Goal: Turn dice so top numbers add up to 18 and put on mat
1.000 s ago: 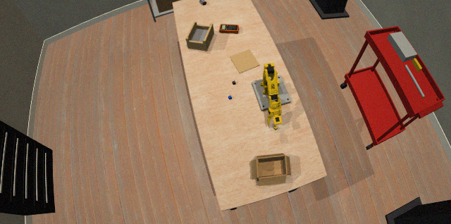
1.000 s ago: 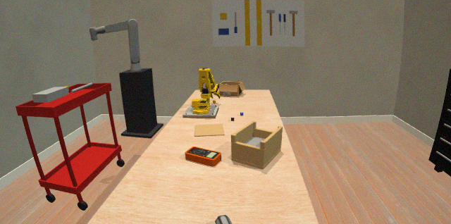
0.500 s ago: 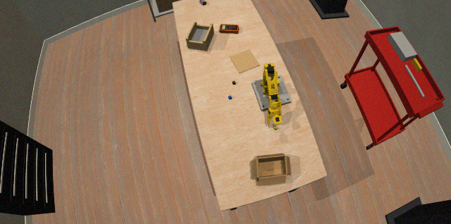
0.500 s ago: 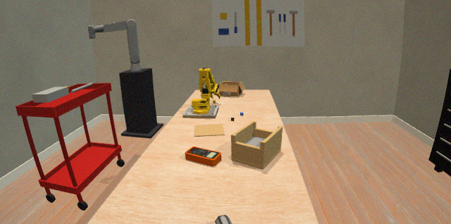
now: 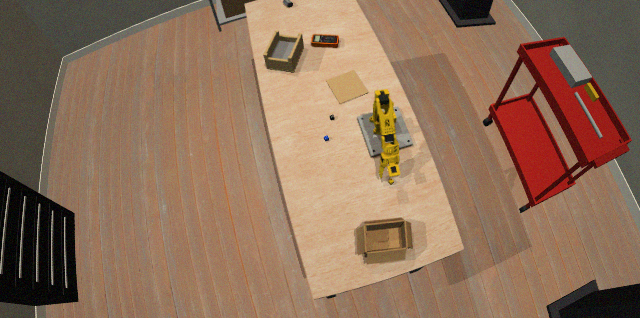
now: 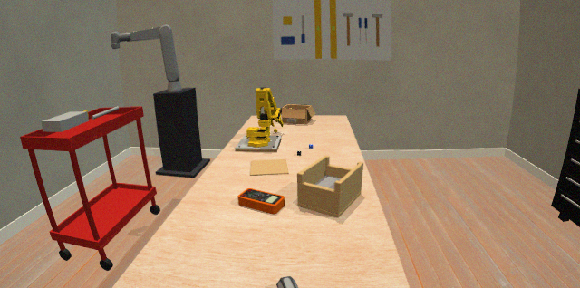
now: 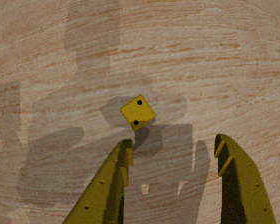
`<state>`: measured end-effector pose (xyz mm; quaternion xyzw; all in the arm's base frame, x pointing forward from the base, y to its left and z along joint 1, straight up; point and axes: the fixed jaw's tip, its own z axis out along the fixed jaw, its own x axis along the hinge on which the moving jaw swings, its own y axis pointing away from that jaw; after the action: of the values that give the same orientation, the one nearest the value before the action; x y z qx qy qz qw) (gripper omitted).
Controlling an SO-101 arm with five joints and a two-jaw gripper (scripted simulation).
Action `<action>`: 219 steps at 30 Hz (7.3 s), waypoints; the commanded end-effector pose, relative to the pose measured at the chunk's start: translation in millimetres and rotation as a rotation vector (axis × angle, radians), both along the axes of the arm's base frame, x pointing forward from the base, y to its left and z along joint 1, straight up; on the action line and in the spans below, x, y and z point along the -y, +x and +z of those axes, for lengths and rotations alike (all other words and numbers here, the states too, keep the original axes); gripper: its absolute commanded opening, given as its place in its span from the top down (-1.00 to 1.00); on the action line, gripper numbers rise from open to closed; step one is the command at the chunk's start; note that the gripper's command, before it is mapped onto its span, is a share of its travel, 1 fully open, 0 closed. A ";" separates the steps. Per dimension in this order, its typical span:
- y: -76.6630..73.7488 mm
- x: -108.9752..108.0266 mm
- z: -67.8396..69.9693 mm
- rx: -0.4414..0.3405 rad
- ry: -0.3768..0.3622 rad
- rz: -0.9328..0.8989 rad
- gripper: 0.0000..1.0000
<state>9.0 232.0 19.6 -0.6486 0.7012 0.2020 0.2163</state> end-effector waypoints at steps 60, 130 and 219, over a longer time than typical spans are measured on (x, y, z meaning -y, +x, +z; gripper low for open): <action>52.7 -17.0 108.5 -0.014 0.447 -0.281 0.49; 200.0 327.0 103.9 -0.538 0.592 -2.809 0.49; 178.5 320.2 -32.2 -0.922 0.008 -2.932 0.49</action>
<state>192.0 -88.9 -6.3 0.7018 0.7124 0.0005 0.0030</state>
